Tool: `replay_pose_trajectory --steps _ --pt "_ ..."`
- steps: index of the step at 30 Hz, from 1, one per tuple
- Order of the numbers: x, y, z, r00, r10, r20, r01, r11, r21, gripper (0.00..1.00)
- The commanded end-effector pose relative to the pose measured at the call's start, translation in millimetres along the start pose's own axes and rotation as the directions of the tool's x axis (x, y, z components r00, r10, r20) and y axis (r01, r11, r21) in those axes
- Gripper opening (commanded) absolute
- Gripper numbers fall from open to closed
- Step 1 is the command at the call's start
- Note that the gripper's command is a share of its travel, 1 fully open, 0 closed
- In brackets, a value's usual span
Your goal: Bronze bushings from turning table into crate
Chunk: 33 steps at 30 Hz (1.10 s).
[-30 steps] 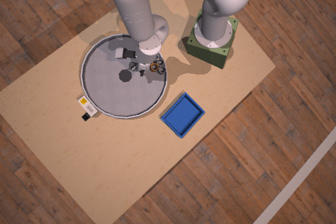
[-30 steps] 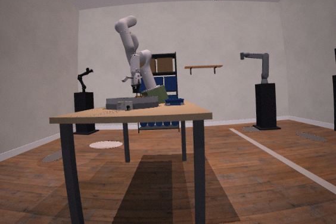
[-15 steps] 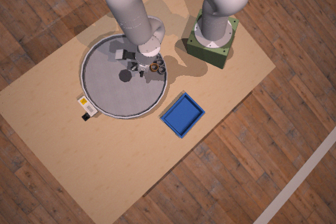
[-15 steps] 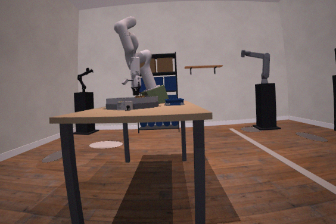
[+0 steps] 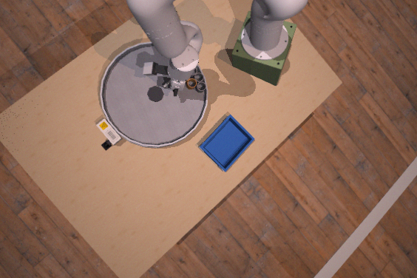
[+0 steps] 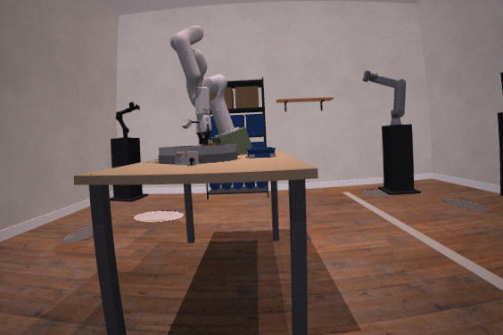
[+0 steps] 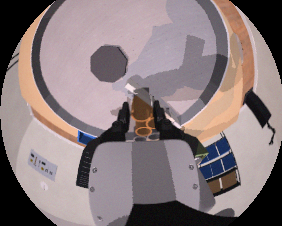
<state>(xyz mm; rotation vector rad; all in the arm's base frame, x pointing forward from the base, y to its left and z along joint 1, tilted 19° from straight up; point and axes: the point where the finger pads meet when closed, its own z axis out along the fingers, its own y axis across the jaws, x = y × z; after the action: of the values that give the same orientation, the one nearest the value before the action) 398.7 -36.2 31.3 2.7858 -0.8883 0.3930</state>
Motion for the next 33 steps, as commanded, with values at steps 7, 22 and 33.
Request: replay_pose_trajectory --steps 7,22,33 --pt "0.5 -0.3 1.0 1.000 0.000 -0.001 0.000 1.000 0.002 0.47" --pt "0.5 -0.3 1.0 1.000 0.000 -0.001 0.000 1.000 0.002 0.00" --pt "0.5 -0.3 1.0 1.000 0.000 -0.001 0.000 1.000 0.002 0.00"
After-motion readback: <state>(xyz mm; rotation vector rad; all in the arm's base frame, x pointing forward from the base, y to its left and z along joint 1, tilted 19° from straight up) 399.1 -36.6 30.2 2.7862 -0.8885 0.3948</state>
